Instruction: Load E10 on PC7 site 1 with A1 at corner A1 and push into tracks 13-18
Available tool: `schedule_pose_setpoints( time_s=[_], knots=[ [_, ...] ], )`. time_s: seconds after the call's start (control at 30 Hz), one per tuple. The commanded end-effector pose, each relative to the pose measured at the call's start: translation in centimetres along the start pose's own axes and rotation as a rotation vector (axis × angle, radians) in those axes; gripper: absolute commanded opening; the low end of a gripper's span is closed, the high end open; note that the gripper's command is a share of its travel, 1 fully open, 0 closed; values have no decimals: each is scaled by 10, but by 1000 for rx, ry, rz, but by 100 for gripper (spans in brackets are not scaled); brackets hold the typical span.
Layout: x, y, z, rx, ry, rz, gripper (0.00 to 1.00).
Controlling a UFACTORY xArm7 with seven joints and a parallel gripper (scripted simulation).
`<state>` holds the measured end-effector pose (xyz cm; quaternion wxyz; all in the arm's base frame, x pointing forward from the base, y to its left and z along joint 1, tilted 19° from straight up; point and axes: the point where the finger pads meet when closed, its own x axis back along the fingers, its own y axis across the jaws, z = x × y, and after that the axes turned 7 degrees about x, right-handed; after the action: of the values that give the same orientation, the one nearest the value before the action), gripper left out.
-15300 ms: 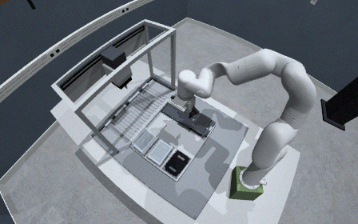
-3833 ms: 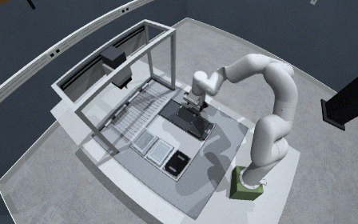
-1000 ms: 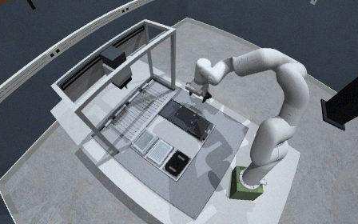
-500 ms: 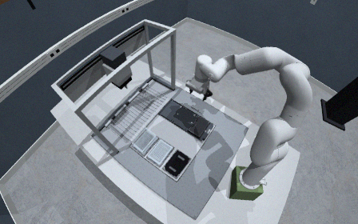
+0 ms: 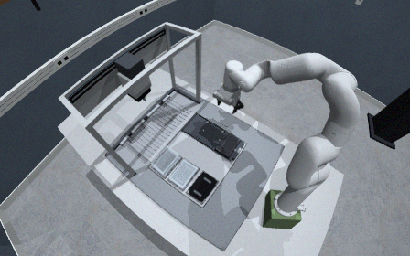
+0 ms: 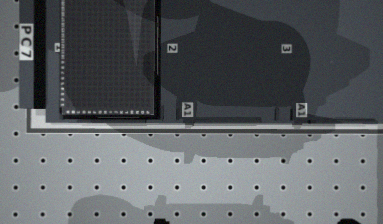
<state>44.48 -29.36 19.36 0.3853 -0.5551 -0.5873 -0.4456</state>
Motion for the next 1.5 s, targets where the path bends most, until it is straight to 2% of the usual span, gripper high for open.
schedule_pose_setpoints(
  time_s=[0.0,0.03,0.93,1.0,1.47],
  knots=[
    [3,2,-1,0,-3,-5,100],
    [3,-2,2,-33,-3,-5,82],
    [2,-98,83,-866,0,-5,82],
    [2,-98,83,-866,0,-5,82],
    [1,-151,128,-1333,1,-5,82]
  ],
)
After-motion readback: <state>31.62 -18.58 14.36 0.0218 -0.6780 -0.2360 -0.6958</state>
